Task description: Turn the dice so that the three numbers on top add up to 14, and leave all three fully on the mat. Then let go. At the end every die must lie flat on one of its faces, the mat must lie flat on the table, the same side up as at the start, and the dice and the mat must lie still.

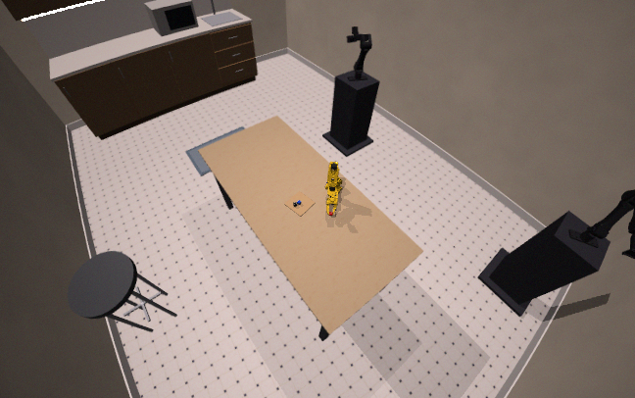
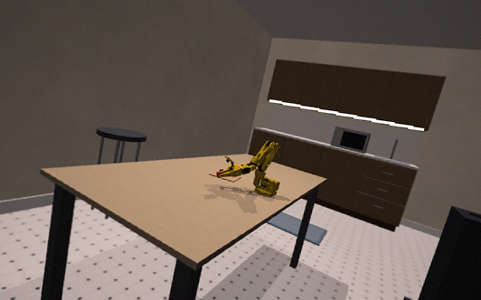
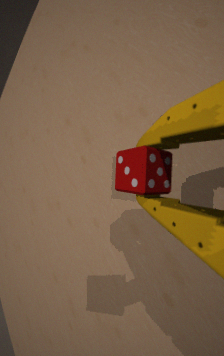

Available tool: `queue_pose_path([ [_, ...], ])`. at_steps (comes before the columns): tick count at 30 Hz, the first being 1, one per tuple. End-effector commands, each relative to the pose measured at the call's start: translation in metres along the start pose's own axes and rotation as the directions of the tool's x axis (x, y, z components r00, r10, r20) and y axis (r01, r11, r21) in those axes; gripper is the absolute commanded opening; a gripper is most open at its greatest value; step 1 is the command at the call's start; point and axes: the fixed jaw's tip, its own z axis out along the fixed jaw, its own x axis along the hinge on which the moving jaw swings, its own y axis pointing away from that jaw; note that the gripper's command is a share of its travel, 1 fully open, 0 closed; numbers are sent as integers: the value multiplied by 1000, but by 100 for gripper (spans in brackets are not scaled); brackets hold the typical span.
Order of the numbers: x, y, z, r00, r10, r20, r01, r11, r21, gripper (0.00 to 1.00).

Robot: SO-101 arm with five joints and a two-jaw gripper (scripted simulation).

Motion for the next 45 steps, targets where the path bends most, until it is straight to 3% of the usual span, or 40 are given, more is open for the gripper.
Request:
queue_pose_path([
  [1, -2, 3, 1, 1000, -11, 24, 11, 1000, -10, 0],
  [45, 10, 3, 6, 1000, -11, 24, 11, 1000, -10, 0],
])
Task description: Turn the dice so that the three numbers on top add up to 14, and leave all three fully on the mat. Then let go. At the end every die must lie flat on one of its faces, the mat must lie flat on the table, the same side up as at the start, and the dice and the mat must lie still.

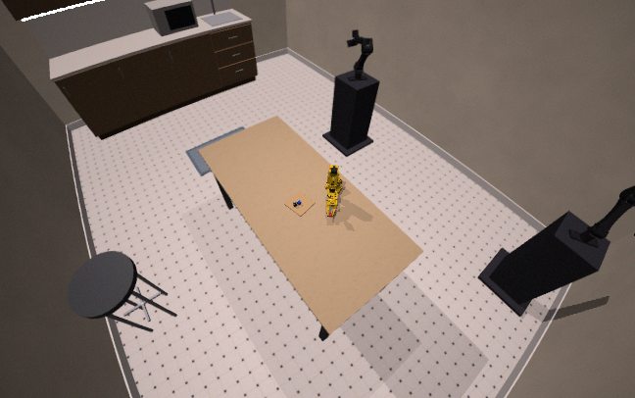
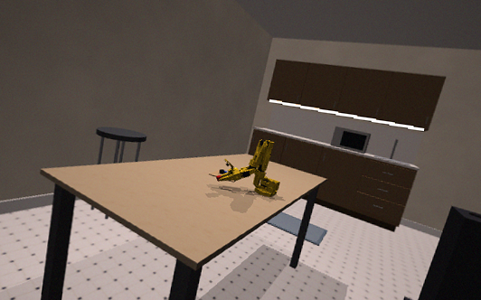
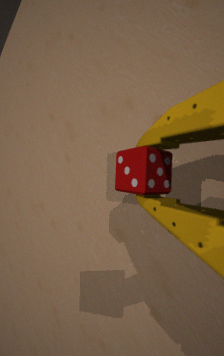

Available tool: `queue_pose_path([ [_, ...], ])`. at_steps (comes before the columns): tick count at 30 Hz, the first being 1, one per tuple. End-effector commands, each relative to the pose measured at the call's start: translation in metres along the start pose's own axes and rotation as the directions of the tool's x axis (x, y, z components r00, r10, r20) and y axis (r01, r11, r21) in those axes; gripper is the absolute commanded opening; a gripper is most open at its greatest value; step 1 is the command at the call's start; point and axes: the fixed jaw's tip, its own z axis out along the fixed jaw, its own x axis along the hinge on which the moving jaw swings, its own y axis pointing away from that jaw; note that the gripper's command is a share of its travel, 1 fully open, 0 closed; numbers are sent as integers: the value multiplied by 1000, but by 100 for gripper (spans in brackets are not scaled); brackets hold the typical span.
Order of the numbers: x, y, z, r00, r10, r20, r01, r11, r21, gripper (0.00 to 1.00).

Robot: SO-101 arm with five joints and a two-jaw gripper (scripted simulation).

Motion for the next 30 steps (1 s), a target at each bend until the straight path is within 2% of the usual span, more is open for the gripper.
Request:
queue_pose_path([
  [1, -8, 3, 3, 999, -11, 44, 11, 1000, -10, 0],
  [30, 2, 3, 7, 999, -11, 44, 11, 1000, -10, 0],
])
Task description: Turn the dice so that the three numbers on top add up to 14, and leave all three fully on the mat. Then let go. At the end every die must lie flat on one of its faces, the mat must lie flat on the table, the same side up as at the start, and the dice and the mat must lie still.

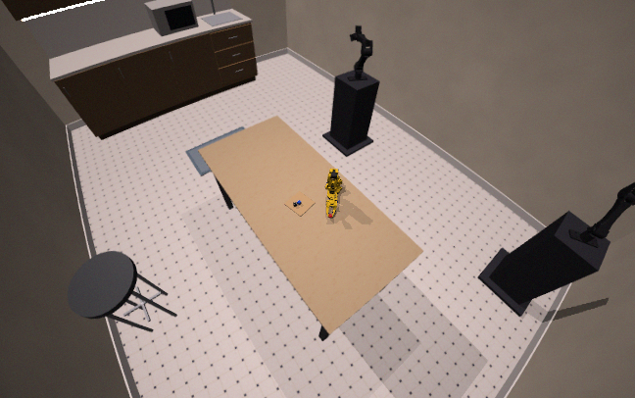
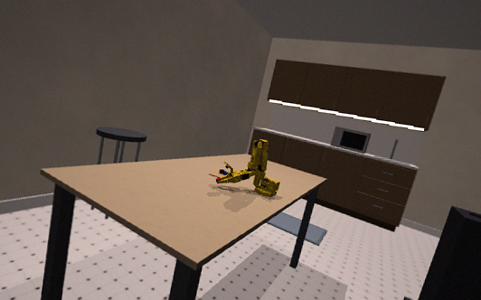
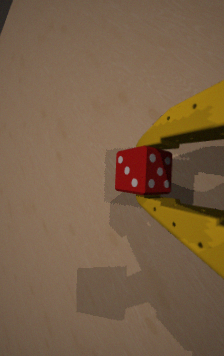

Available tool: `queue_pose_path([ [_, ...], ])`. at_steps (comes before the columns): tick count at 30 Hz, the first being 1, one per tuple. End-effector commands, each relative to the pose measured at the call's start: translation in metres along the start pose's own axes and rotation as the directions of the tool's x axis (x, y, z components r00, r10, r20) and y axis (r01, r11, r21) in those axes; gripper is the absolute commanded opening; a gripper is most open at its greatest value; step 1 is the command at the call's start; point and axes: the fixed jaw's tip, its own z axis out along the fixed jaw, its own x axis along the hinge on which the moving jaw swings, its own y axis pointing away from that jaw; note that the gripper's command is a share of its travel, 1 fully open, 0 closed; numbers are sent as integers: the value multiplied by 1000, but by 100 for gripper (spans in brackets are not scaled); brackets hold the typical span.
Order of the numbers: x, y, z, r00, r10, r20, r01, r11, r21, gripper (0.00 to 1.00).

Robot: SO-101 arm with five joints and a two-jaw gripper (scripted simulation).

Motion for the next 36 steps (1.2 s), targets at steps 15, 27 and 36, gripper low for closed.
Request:
queue_pose_path([
  [15, -3, 3, 5, 999, -11, 46, 11, 1000, -10, 0],
  [27, 2, 3, 7, 999, -11, 46, 11, 1000, -10, 0],
  [36, 2, 3, 8, 999, -11, 46, 11, 1000, -10, 0],
])
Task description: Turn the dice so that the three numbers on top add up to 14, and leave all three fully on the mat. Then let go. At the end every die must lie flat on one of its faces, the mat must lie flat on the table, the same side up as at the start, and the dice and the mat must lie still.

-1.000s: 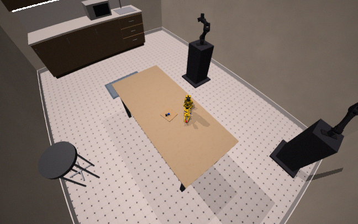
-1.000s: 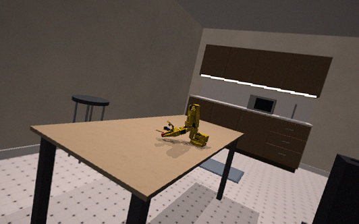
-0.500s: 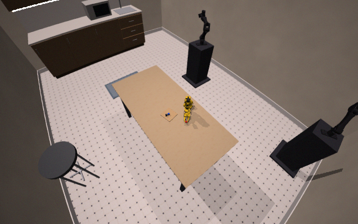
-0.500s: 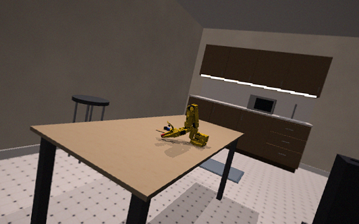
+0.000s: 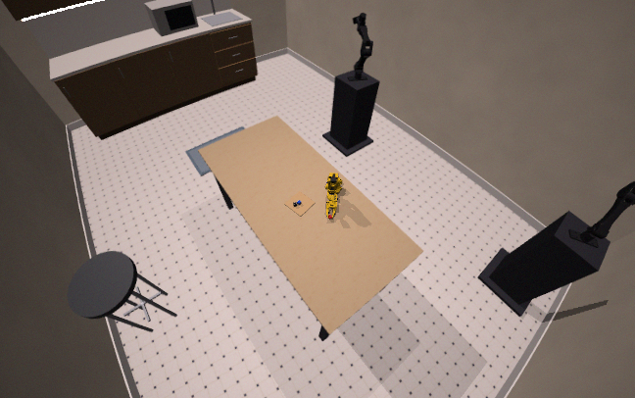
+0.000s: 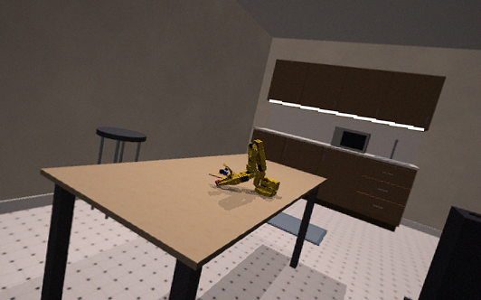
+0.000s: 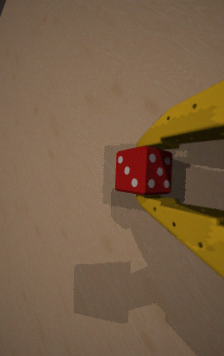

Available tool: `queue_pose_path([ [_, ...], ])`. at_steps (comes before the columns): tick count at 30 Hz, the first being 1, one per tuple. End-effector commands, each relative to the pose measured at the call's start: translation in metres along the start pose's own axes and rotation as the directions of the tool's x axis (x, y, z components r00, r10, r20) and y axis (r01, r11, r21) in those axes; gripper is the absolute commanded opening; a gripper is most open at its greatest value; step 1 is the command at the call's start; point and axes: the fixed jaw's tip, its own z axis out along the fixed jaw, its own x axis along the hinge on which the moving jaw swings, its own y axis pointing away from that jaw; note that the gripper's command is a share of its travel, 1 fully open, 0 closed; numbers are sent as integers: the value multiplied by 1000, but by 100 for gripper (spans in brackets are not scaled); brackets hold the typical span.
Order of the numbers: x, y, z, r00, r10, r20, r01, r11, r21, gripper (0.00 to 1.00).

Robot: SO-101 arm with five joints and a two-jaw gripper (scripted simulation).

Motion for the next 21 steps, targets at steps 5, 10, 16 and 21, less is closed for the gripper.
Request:
queue_pose_path([
  [5, -6, 3, 3, 999, -11, 39, 11, 1000, -10, 0],
  [10, -5, 3, 3, 999, -11, 39, 11, 1000, -10, 0],
  [16, -5, 3, 3, 999, -11, 39, 11, 1000, -10, 0],
  [21, -5, 3, 3, 999, -11, 39, 11, 1000, -10, 5],
])
